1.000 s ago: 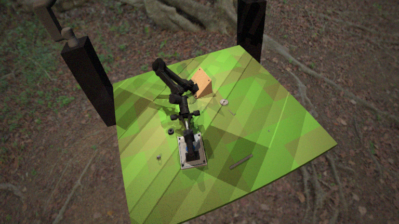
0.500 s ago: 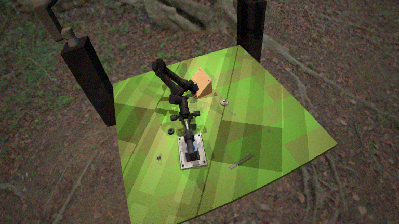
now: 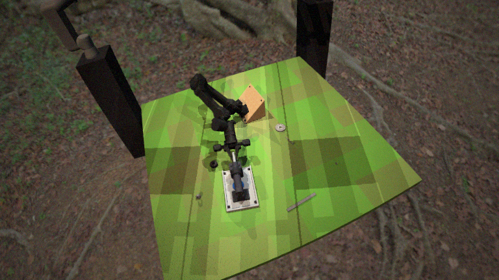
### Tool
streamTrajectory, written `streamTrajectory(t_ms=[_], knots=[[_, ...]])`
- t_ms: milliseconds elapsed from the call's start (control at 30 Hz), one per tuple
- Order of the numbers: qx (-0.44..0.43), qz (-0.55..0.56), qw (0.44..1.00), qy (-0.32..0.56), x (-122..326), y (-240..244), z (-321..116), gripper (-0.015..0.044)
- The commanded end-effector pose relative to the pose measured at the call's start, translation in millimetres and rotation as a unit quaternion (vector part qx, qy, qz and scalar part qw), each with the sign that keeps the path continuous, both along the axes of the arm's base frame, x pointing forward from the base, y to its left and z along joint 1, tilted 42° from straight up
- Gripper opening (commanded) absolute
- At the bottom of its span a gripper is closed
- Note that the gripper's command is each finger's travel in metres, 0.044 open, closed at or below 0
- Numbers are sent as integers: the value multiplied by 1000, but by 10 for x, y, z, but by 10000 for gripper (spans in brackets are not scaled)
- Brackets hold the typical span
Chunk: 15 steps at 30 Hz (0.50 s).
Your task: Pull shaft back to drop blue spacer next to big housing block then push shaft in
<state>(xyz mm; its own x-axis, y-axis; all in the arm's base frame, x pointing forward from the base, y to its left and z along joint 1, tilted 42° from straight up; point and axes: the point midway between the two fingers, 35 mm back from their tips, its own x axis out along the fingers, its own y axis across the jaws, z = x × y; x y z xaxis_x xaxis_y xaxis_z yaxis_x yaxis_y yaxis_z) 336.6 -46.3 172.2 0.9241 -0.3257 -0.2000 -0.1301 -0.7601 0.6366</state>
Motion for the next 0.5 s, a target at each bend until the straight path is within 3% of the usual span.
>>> streamTrajectory(t_ms=[0,467], knots=[[0,2,1000,-1,21,5,14,0],[0,2,1000,-1,58,5,22,0]])
